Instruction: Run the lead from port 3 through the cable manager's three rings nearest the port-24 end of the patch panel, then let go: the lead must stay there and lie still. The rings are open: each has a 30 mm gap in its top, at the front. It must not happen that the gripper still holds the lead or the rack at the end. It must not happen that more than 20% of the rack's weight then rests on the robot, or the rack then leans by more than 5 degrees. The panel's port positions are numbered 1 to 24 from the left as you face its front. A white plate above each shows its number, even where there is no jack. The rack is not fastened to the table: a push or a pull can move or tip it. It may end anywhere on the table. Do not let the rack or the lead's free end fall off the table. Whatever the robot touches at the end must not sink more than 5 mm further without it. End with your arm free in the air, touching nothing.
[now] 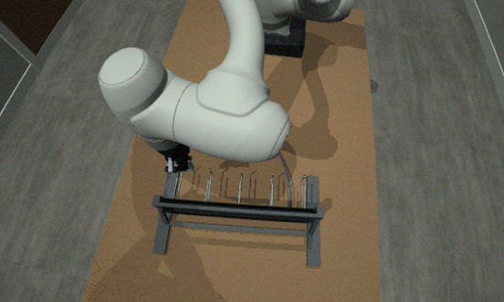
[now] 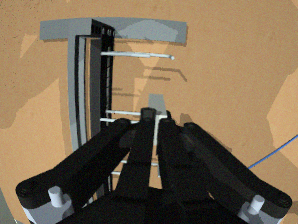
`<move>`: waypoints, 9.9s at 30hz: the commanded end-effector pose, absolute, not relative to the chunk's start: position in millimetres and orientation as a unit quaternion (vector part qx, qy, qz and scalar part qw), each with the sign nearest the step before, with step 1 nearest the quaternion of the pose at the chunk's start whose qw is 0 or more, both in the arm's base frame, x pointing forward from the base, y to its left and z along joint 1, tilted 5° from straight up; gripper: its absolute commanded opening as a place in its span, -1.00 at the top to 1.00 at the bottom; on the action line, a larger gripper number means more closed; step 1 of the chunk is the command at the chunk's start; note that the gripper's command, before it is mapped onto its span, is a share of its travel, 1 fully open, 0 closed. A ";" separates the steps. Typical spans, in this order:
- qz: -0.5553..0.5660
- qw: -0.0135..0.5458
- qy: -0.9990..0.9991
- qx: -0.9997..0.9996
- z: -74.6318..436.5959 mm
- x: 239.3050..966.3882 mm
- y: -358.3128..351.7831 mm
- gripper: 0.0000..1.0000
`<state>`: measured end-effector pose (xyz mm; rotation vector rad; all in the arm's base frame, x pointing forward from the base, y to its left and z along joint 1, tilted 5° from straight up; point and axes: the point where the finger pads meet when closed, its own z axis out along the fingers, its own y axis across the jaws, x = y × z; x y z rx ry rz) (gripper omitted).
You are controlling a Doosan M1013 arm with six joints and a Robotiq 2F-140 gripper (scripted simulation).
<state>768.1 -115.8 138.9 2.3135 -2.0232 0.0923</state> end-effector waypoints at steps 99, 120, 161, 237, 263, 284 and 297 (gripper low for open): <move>0.026 0.034 -0.659 0.751 48.5 787.1 -122.1 1.00; 0.026 0.034 -0.659 0.751 48.2 804.1 -119.9 1.00; 0.026 0.034 -0.659 0.751 48.2 804.2 -119.8 0.60; 0.026 0.034 -0.659 0.751 127.8 804.6 -113.1 1.00; 0.026 0.034 -0.659 0.751 127.8 804.6 -113.1 1.00; 0.026 0.034 -0.659 0.751 127.8 804.6 -113.1 1.00; 0.026 0.034 -0.659 0.751 127.8 804.6 -113.1 1.00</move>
